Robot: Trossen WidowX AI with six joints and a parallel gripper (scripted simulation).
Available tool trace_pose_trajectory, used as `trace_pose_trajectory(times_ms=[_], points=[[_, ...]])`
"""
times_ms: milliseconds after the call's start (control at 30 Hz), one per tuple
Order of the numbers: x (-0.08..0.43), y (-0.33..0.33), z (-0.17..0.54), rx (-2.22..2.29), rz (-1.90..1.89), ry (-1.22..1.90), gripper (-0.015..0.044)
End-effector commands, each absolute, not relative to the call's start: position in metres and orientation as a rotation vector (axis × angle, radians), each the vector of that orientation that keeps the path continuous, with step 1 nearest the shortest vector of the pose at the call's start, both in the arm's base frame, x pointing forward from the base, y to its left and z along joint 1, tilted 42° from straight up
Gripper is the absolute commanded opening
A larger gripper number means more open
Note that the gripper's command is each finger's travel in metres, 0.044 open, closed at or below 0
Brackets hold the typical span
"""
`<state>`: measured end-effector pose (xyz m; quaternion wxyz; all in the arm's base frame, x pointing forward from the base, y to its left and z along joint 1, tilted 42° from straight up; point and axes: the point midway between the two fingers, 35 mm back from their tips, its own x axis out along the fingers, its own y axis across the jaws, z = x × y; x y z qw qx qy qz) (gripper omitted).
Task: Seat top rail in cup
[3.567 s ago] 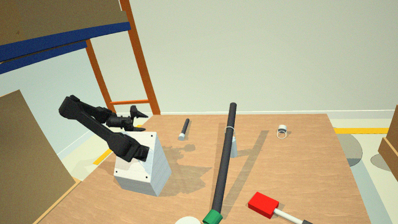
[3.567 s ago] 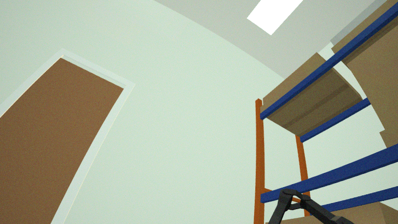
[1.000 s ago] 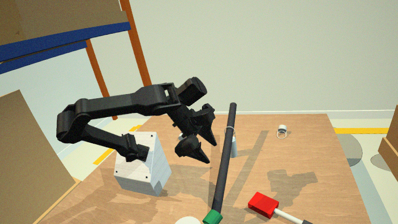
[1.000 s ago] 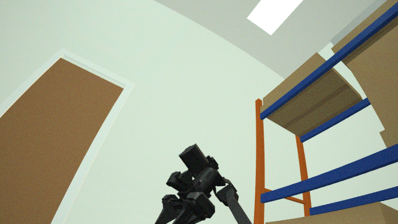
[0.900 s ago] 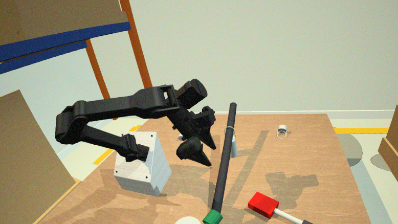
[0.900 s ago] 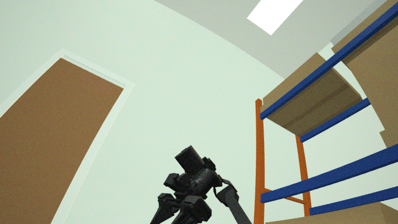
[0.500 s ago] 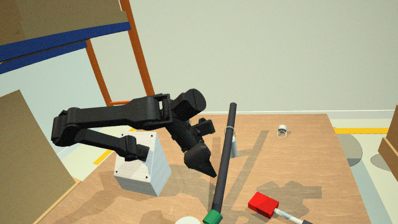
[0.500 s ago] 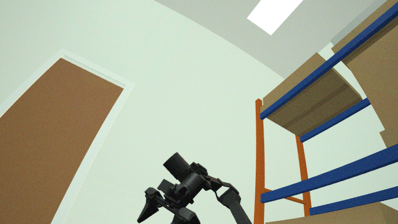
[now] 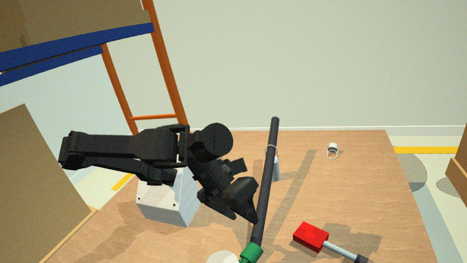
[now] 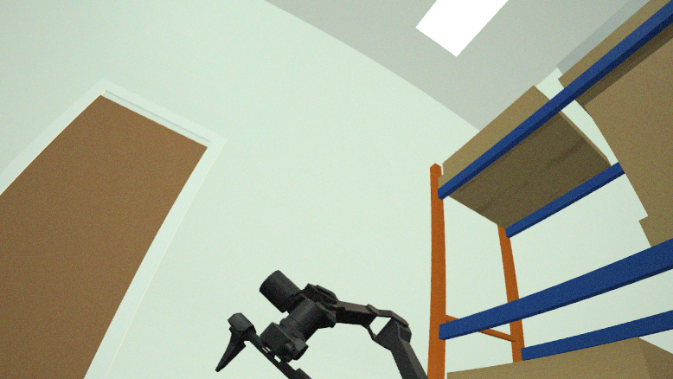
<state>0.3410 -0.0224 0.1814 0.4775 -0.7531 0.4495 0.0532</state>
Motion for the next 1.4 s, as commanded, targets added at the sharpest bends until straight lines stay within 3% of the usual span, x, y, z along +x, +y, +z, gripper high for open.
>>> trace_pose_trajectory(times_ms=[0,433,1367], points=[[0.342,-0.036,0.189,-1.937,0.176,1.121,0.044],[0.348,-0.071,0.15,-1.939,0.173,1.121,0.044],[0.371,-0.093,0.133,-1.937,0.174,1.121,0.044]])
